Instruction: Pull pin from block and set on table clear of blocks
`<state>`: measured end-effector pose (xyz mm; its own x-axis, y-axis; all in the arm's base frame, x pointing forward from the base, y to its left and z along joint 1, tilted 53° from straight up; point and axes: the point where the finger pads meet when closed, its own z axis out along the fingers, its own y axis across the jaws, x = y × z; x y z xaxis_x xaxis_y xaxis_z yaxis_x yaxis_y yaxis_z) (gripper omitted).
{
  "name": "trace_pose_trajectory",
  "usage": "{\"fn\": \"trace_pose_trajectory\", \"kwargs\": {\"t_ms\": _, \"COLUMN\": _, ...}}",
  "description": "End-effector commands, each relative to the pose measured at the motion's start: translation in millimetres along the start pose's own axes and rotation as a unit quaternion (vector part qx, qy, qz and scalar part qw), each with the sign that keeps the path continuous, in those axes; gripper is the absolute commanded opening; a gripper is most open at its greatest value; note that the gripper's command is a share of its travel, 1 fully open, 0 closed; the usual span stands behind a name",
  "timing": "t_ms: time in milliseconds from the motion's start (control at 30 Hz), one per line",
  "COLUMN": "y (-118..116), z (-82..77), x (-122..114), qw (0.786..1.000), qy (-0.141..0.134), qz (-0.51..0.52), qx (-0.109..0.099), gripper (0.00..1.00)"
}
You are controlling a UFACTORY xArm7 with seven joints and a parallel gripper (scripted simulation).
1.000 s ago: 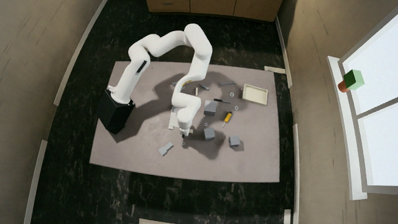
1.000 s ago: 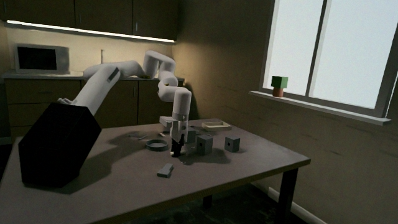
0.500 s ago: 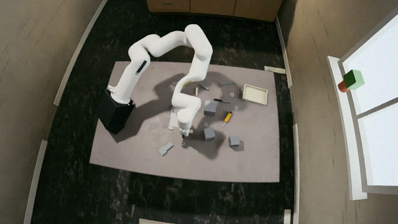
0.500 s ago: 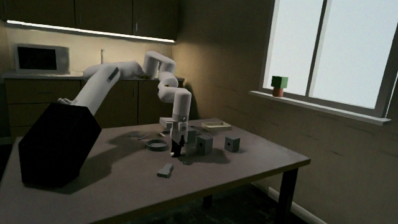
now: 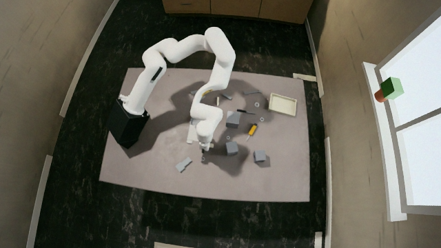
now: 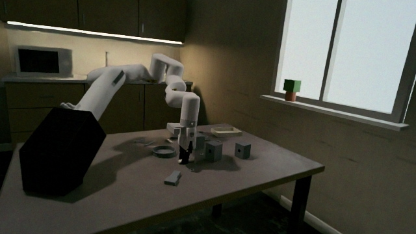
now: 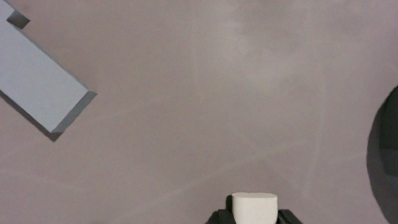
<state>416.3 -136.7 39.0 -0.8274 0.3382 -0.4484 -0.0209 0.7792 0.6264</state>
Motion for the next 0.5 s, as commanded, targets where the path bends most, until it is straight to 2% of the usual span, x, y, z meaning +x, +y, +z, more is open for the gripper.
{"fn": "trace_pose_trajectory", "kwargs": {"t_ms": 0, "y": -0.9, "z": -1.4, "x": -0.6, "qw": 1.0, "qy": -0.001, "qz": 0.0, "qx": 0.001, "gripper": 0.3}}
{"fn": "trace_pose_trajectory", "kwargs": {"t_ms": 167, "y": -0.9, "z": -1.4, "x": -0.6, "qw": 1.0, "qy": -0.001, "qz": 0.0, "qx": 0.001, "gripper": 0.3}}
{"fn": "trace_pose_trajectory", "kwargs": {"t_ms": 200, "y": -0.9, "z": -1.4, "x": -0.6, "qw": 1.0, "qy": -0.001, "qz": 0.0, "qx": 0.001, "gripper": 0.37}}
{"fn": "trace_pose_trajectory", "kwargs": {"t_ms": 367, "y": -0.9, "z": -1.4, "x": -0.6, "qw": 1.0, "qy": -0.001, "qz": 0.0, "qx": 0.001, "gripper": 0.37}}
{"fn": "trace_pose_trajectory", "kwargs": {"t_ms": 400, "y": -0.9, "z": -1.4, "x": -0.6, "qw": 1.0, "qy": -0.001, "qz": 0.0, "qx": 0.001, "gripper": 0.47}}
{"fn": "trace_pose_trajectory", "kwargs": {"t_ms": 467, "y": -0.9, "z": -1.4, "x": -0.6, "qw": 1.0, "qy": -0.001, "qz": 0.0, "qx": 0.001, "gripper": 0.47}}
